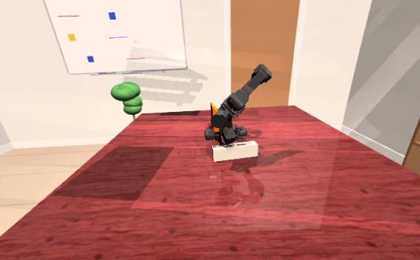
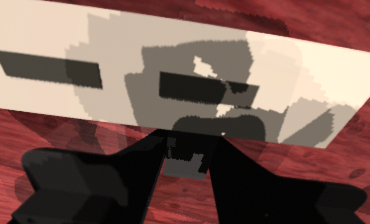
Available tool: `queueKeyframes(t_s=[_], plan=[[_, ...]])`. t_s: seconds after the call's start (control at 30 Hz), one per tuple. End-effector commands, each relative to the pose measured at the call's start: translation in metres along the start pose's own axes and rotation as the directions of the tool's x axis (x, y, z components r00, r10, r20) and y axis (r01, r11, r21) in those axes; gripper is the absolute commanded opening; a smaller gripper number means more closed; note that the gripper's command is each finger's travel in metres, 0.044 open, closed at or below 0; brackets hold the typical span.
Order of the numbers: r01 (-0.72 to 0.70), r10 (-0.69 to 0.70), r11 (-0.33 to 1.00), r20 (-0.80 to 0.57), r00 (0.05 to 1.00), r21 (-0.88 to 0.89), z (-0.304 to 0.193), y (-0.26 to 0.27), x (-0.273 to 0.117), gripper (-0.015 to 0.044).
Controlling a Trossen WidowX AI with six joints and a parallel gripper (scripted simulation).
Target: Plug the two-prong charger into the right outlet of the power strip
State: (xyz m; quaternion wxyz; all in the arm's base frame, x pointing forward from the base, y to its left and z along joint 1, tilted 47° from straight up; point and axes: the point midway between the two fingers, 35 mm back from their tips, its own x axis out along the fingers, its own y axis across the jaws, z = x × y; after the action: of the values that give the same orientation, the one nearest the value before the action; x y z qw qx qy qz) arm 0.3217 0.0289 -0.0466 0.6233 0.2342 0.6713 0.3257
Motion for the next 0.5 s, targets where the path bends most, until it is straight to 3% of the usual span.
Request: queueKeyframes(t_s=[0.0, 0.47], plan=[[0.002, -0.002, 1.0, 0.017, 1.0, -0.013, 0.0055, 0.0, -0.0029, 0.0], [0.002, -0.002, 1.0, 0.017, 1.0, -0.013, 0.0067, 0.0004, -0.004, 0.0]])
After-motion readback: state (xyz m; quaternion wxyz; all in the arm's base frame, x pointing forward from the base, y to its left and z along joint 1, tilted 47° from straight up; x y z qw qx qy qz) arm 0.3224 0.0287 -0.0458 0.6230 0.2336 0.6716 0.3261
